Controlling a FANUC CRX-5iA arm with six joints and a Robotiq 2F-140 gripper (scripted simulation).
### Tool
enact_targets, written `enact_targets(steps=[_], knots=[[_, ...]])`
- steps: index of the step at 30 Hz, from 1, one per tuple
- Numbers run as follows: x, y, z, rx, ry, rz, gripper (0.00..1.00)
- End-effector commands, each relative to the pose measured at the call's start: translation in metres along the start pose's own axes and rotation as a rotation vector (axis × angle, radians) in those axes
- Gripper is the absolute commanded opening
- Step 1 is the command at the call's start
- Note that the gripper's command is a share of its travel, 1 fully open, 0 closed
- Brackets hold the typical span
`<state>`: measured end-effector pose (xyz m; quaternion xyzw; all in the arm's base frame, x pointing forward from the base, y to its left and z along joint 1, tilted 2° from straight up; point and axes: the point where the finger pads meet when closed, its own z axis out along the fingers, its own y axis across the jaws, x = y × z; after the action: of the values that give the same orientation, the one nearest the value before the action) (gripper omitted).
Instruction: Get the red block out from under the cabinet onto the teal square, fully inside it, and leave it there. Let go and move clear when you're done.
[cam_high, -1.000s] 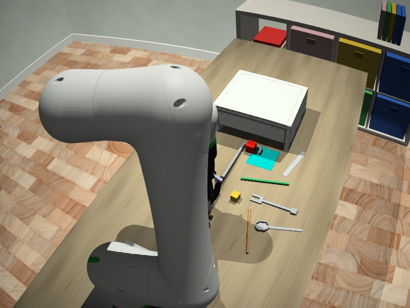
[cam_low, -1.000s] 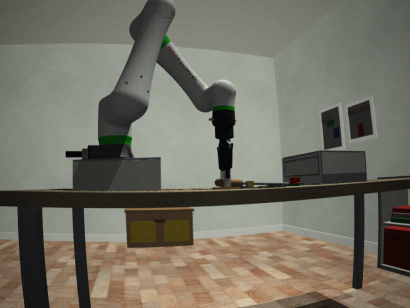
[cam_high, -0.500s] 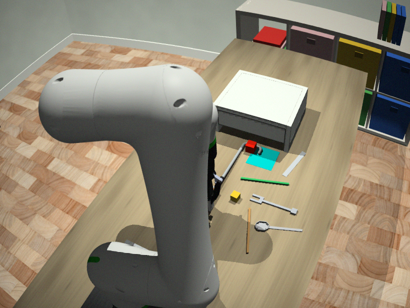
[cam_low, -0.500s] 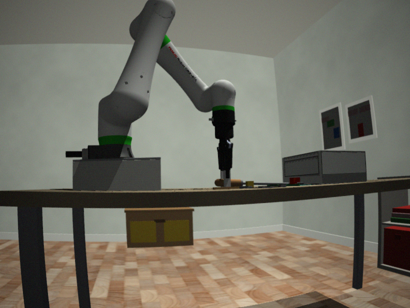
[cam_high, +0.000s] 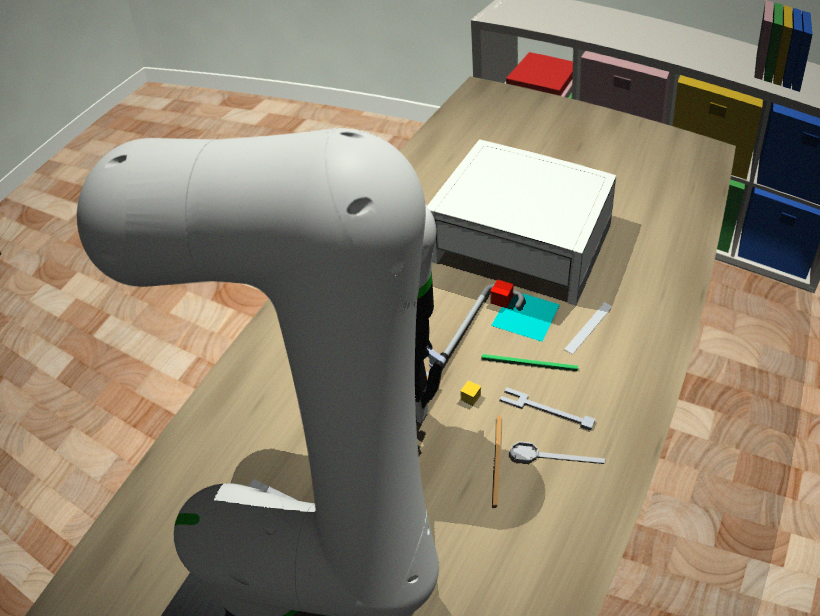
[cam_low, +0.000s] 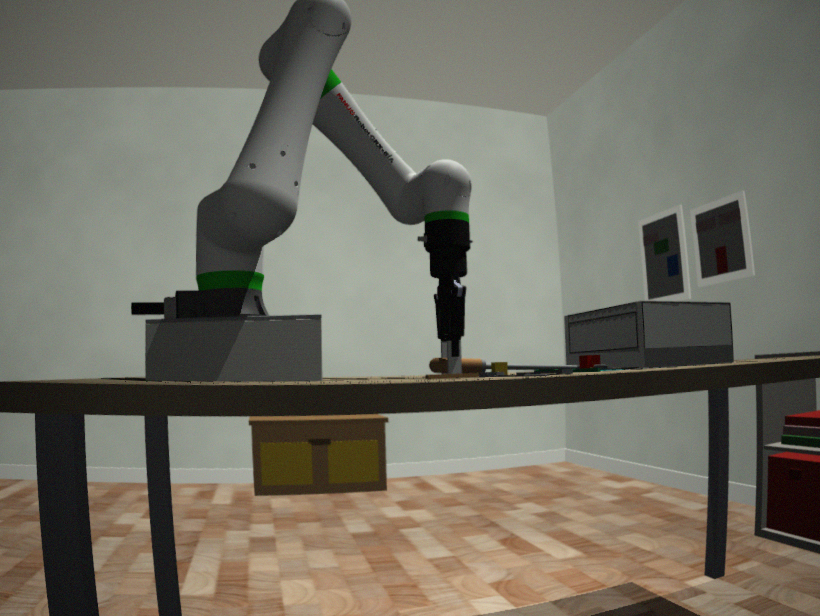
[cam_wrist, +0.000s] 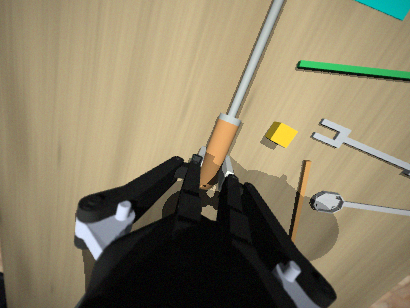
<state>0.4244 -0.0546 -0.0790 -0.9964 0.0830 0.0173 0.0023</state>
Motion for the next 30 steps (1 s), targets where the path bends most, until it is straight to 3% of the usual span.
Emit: enact_targets(steps=[1,30], knots=[[0.0002,0.0000,-0.0001,0.000,0.000,0.000,0.00],[-0.0020,0.0083,-0.0001,0.000,0.000,0.000,0.00]])
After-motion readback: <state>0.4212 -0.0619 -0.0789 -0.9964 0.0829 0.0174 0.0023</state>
